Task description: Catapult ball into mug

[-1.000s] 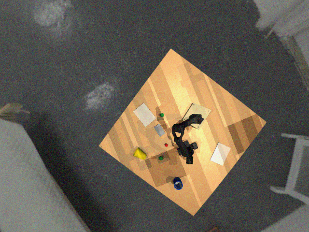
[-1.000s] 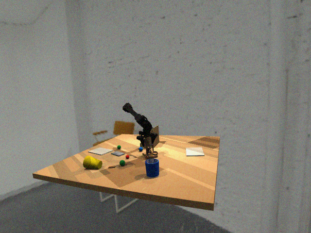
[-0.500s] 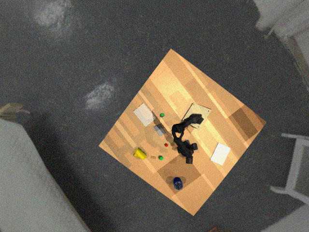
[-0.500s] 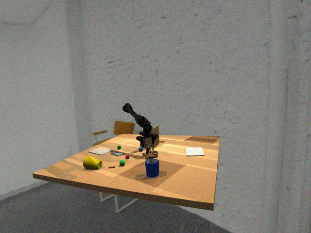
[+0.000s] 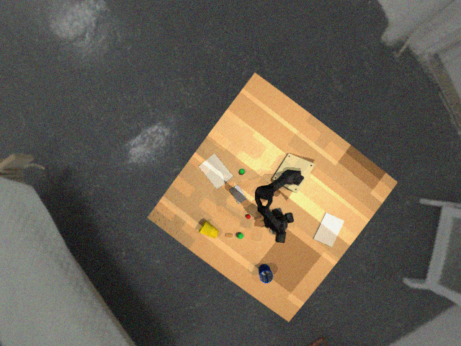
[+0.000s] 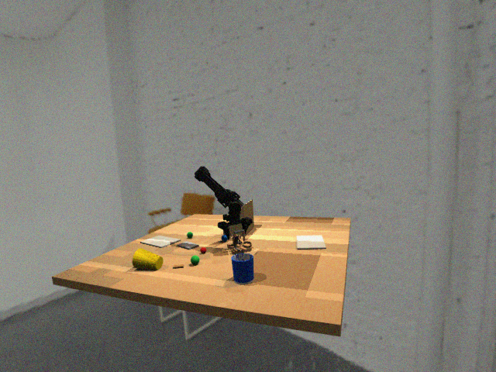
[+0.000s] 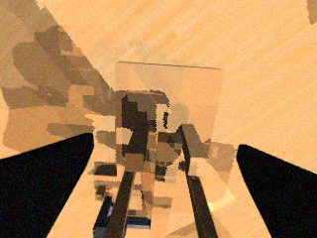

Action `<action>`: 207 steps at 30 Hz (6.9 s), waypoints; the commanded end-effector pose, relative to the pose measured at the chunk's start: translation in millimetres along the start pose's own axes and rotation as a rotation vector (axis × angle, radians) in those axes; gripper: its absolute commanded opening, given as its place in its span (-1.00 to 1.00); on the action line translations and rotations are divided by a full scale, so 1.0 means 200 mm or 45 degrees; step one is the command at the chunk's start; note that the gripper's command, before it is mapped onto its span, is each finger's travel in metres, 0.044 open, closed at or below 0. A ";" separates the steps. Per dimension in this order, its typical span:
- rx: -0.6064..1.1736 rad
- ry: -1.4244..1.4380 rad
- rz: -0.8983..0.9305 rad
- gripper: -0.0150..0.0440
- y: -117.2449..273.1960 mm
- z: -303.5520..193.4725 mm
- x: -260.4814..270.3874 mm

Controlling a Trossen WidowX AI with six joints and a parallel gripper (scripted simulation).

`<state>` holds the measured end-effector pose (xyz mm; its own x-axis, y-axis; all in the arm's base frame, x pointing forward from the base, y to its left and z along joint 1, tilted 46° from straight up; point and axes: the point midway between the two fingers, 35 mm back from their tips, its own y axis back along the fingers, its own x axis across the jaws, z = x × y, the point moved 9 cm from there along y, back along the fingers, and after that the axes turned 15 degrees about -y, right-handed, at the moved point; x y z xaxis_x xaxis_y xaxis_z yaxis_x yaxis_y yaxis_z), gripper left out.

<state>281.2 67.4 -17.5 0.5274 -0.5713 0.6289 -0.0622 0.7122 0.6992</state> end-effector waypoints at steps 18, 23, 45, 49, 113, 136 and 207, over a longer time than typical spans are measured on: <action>-0.005 0.000 0.002 0.64 -0.11 0.01 0.00; -0.005 0.000 0.002 0.20 -0.11 0.01 0.00; -0.002 0.194 0.000 -0.49 0.14 -0.05 -0.01; -0.002 0.368 0.000 -0.49 0.14 -0.10 -0.02; -0.013 1.124 -0.006 -0.31 -0.09 -0.39 0.02; -0.009 1.127 -0.011 1.00 0.41 -0.39 0.02; -0.001 1.125 0.002 0.02 -0.10 -0.38 0.02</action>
<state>349.1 81.0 -55.4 0.9896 -0.0452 0.1367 -0.0639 0.7130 0.6983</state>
